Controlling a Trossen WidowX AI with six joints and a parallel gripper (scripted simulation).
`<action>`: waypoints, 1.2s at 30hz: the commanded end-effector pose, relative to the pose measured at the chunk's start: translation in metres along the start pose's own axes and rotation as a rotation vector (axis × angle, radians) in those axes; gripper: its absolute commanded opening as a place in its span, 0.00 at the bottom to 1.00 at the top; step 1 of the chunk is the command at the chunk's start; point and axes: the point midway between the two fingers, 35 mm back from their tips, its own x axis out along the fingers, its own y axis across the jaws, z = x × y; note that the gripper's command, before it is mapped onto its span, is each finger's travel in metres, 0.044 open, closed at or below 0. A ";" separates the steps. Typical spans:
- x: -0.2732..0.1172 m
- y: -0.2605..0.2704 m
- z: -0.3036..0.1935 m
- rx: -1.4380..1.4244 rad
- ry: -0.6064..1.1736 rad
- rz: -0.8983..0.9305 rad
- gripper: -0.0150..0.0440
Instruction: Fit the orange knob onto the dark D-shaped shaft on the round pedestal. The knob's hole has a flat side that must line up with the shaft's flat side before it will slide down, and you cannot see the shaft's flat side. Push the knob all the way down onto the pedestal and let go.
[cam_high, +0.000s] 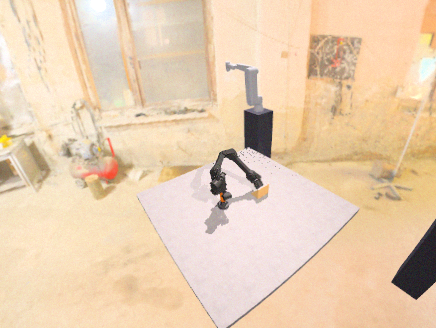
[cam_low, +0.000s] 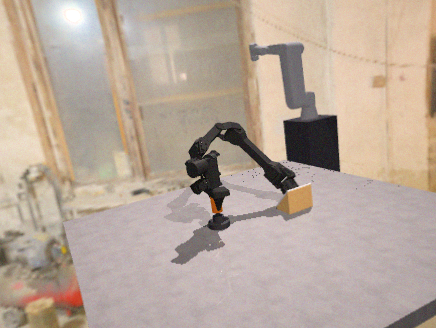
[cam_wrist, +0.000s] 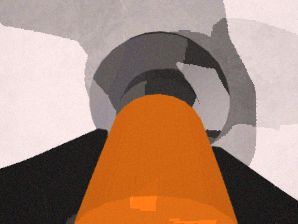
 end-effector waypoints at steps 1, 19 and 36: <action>0.001 -0.001 -0.001 -0.002 -0.002 -0.004 0.25; -0.002 -0.001 0.001 -0.002 -0.002 -0.004 0.25; -0.003 -0.001 0.004 -0.211 -0.001 -0.004 0.25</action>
